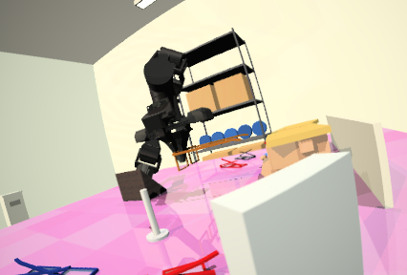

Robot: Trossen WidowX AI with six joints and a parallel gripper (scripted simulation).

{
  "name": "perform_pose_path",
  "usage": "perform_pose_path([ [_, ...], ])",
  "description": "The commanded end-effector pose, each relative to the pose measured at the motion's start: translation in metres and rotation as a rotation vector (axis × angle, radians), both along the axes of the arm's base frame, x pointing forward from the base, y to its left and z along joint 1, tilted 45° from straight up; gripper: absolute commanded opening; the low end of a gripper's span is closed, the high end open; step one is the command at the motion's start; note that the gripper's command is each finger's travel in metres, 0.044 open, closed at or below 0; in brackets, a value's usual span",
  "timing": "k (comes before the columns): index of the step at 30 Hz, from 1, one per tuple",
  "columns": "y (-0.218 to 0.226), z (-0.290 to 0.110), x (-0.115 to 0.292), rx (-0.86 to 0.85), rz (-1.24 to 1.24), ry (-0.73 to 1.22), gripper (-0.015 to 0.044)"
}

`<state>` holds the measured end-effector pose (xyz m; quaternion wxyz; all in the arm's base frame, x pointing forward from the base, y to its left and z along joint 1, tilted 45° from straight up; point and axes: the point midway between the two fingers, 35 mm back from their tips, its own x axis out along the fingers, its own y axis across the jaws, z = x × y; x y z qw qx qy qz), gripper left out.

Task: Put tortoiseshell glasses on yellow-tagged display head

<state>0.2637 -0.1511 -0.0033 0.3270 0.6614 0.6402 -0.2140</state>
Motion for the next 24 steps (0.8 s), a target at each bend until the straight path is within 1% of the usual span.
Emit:
perform_pose_path([
  [1,0.004,-0.003,0.001,-0.002,-0.001,0.001,0.0000],
  [24,0.026,-0.024,0.003,-0.001,-0.001,0.001,0.0000],
])
